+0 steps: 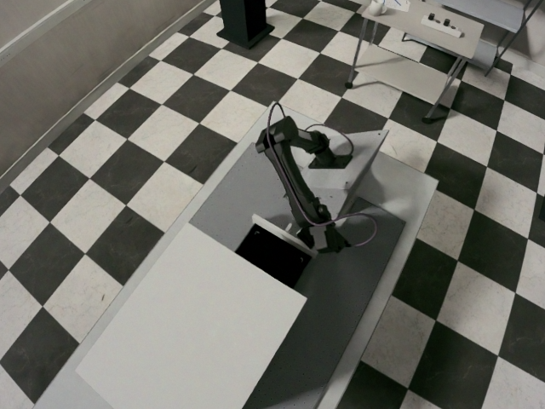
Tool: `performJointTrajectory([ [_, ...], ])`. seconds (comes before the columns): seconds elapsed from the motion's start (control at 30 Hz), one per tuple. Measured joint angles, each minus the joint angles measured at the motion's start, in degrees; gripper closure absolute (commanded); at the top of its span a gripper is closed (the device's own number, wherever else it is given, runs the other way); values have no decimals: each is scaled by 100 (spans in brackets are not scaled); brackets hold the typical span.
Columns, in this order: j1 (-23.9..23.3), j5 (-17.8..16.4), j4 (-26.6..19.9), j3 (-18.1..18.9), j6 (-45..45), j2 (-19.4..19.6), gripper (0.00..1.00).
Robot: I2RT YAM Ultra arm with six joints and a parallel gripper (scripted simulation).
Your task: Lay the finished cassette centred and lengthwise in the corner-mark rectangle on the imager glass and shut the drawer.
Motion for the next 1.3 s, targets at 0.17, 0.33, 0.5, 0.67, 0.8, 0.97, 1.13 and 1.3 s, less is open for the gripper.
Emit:
performJointTrajectory([
  [0.17,-310,155,0,-85,-1045,-302,100],
  [0.33,-525,232,55,-223,-1692,-573,100],
  [0.5,-868,345,61,-258,-2175,-881,100],
  [0.67,-1200,474,63,-258,-2601,-1180,100],
  [0.8,-1349,557,61,-245,-2850,-1300,100],
  [0.97,-1346,562,61,-212,-3027,-1333,100],
  [1.13,-1346,562,61,-212,-3091,-1333,100],
  [1.3,-1346,562,61,-212,-3110,-1333,100],
])
